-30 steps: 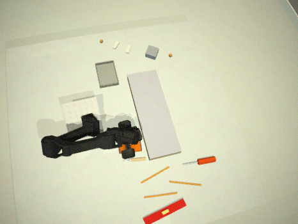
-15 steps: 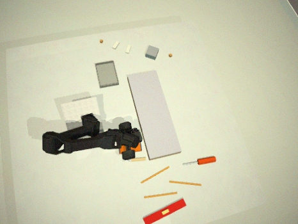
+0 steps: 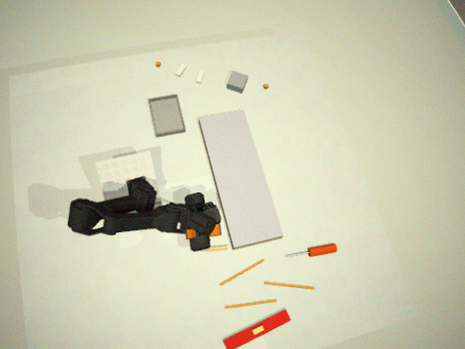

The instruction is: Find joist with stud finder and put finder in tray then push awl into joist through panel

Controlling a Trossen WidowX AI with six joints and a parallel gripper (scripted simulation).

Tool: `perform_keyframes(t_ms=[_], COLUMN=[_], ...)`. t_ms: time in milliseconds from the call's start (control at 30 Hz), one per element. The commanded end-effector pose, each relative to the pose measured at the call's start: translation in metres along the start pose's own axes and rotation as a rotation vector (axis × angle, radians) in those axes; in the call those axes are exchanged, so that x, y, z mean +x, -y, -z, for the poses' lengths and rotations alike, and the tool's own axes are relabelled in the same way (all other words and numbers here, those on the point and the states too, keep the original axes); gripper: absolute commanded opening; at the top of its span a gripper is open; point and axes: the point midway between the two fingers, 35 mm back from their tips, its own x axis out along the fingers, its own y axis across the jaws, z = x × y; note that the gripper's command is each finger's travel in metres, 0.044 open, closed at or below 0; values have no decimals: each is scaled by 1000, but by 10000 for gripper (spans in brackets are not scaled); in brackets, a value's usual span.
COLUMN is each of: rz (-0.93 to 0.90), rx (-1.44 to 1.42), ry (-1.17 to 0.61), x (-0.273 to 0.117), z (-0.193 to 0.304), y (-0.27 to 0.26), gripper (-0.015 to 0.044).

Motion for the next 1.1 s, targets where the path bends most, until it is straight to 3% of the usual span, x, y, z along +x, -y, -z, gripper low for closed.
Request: perform_keyframes(t_ms=[0,67,500,867,1067], rz=[-7,-7,-7,-9,-10], rx=[-9,-9,-9,-8,-8], ry=[-3,-3,-3,-5,-5], x=[5,5,5,-2,-7], z=[5,5,5,1,-2], y=[-3,-3,-3,-3,-3], gripper=[440,387,301,12,0])
